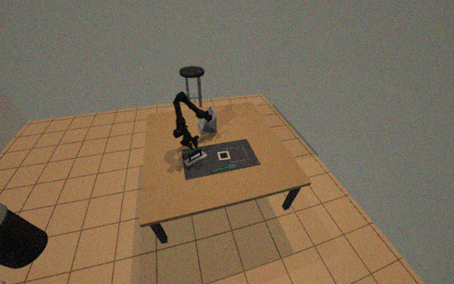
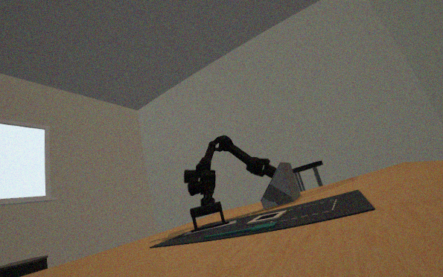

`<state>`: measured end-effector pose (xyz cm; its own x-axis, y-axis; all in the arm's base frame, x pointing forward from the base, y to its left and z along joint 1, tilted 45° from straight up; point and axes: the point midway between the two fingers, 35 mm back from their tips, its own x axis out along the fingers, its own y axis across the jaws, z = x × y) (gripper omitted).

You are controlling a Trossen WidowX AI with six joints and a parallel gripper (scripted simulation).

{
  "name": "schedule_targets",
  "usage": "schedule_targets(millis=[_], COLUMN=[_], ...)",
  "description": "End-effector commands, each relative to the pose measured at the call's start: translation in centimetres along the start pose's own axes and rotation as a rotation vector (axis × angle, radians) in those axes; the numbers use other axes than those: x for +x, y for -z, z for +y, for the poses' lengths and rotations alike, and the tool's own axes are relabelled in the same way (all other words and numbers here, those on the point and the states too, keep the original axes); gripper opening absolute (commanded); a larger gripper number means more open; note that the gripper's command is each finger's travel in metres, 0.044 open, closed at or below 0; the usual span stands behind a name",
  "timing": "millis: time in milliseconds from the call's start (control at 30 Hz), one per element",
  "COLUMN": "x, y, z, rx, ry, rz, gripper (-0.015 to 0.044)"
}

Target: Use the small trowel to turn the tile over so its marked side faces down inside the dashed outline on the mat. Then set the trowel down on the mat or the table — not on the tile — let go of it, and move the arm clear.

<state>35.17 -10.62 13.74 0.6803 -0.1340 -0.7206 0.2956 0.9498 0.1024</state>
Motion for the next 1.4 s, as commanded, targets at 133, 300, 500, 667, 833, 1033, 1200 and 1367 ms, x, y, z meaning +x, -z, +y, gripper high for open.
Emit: schedule_targets(millis=[133,300,500,667,833,1033,1200,1367], x=[-0.4,-0.5,0.2,1.1,1.9,2.8,3.6,4.5], y=[0.6,0.7,0.6,0.5,0.4,0.4,0.3,0.3], z=[0.0,0.0,0.1,0.2,0.2,0.3,0.3,0.4], rx=[0.225,0.268,0.268,0.27,0.273,0.278,0.283,0.288], ry=[-0.075,-0.09,-0.089,-0.087,-0.085,-0.083,-0.082,-0.08], rz=[-0.042,-0.048,-0.049,-0.049,-0.051,-0.053,-0.055,-0.056], gripper=[0.03,0.03,0.03,0.03,0.03,0.03,0.03,0.03])
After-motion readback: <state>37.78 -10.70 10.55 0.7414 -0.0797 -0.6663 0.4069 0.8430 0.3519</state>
